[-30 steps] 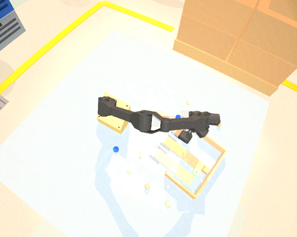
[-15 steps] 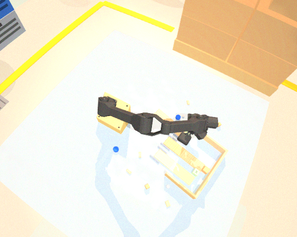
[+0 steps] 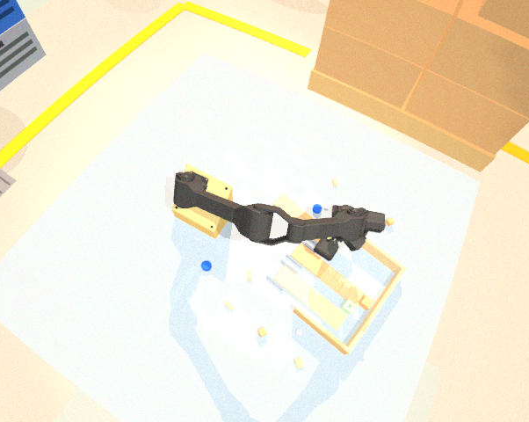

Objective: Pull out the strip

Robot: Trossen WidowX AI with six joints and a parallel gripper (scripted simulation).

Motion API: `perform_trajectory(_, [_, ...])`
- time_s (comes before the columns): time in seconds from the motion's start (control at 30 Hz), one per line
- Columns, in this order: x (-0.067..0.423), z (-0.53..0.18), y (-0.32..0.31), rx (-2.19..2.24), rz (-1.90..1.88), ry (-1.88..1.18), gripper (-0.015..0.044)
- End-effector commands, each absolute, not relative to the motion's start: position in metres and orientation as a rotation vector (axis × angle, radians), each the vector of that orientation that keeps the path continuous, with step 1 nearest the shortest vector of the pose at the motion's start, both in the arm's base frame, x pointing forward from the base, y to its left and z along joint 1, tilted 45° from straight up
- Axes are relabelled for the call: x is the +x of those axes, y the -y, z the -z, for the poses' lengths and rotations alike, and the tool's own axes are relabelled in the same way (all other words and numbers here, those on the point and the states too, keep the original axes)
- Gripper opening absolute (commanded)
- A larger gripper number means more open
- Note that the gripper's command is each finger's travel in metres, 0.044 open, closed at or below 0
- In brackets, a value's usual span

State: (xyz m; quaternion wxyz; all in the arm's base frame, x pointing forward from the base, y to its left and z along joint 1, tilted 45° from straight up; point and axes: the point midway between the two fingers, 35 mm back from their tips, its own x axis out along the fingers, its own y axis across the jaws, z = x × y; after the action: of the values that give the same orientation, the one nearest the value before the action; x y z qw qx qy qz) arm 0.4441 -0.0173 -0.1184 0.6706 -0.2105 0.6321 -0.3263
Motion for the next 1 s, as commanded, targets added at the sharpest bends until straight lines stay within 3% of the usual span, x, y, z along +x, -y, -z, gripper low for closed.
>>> perform_trajectory(0.0, [0.444, 0.118, 0.017, -0.474, 0.735, -1.423, 0.0171])
perform_trajectory(0.3, [0.444, 0.118, 0.017, -0.474, 0.735, -1.423, 0.0111])
perform_trajectory(0.47, [0.44, 0.115, 0.015, -0.474, 0.735, -1.424, 0.0])
perform_trajectory(0.97, [0.394, 0.086, -0.005, -0.482, 0.731, -1.431, 0.0])
